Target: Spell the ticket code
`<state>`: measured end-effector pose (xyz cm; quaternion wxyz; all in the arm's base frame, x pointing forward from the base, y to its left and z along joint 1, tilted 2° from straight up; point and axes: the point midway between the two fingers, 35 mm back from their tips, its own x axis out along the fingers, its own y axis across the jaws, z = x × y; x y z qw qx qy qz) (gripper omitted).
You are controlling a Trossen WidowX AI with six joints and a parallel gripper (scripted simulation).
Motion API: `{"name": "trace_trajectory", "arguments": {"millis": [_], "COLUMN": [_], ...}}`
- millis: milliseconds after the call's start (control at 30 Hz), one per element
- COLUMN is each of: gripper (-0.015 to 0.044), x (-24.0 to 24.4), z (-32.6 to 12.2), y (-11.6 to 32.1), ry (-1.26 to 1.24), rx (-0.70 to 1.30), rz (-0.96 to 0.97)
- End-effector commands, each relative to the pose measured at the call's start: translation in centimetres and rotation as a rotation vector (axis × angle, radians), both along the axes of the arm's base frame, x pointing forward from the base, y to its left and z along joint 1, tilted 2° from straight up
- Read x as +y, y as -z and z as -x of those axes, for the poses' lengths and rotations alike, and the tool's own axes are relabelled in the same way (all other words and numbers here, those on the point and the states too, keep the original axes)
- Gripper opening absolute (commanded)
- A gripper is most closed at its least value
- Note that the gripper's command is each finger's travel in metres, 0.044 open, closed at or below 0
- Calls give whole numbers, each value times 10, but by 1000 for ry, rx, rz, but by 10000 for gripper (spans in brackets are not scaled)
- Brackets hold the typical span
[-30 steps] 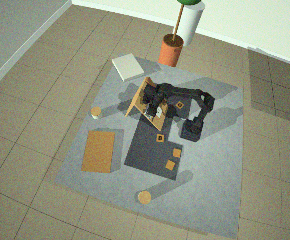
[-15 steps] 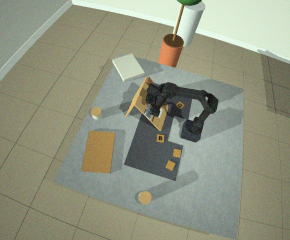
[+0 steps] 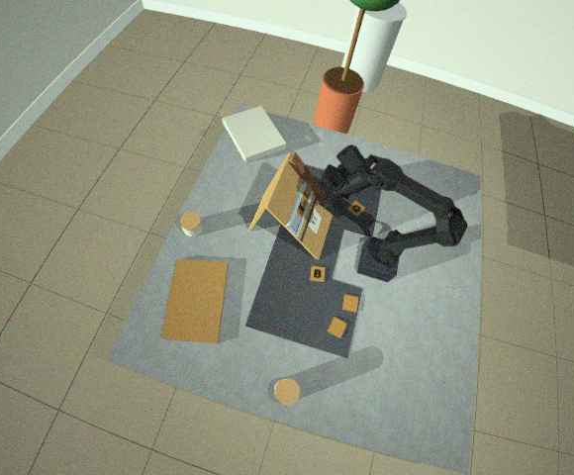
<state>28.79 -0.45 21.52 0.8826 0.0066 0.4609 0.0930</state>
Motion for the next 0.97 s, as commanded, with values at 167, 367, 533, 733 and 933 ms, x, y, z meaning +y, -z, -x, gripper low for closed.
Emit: {"name": "trace_trajectory", "arguments": {"millis": [167,367,533,733,933], "gripper": [440,440,440,440,440], "x": [-19,-19,-19,-19,-19], "z": [48,49,49,49,49], "y": [-31,-31,-31,-31,-31], "ry": [2,2,2,2,2], "rx": [-309,-316,-316,-316,-316], "rz": [23,25,25,25,25]}}
